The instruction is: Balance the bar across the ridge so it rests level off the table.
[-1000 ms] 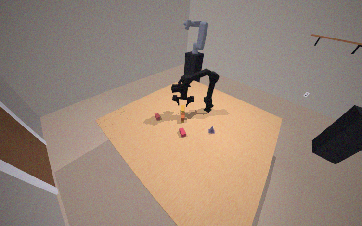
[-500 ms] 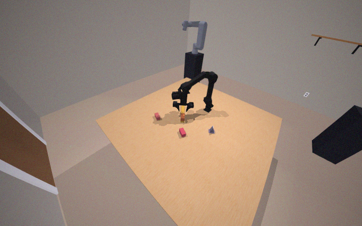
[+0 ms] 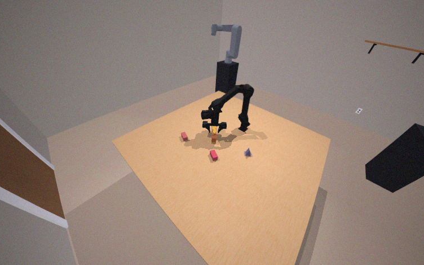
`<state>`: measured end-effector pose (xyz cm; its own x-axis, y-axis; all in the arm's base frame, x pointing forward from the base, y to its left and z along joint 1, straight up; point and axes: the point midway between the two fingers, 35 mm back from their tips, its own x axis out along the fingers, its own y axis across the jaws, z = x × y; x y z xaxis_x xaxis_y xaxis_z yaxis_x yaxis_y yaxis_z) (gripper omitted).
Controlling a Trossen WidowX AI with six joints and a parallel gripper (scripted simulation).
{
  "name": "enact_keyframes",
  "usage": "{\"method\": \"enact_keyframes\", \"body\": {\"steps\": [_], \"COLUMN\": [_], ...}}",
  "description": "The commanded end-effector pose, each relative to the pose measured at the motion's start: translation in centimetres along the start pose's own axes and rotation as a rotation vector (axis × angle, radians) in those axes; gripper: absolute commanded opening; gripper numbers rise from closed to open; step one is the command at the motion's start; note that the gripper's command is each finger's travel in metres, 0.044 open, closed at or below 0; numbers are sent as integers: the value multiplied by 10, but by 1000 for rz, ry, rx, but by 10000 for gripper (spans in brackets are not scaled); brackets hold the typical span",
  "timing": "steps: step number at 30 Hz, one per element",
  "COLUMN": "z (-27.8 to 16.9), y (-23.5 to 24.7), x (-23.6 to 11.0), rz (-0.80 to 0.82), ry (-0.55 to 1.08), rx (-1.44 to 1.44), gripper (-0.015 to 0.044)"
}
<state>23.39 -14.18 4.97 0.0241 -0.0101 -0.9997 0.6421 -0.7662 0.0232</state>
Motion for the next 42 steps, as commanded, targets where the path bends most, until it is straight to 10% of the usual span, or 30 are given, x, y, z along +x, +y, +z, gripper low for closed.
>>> {"method": "enact_keyframes", "body": {"steps": [1,13,31,42], "z": [1,1,0,-1], "y": [-1,-1,0,4], "x": [4,4,-2,-30], "rz": [-3,-3,-4,-4], "ry": [-5,-5,-2,-3], "rx": [6,6,0,2], "gripper": [315,315,0,0]}}
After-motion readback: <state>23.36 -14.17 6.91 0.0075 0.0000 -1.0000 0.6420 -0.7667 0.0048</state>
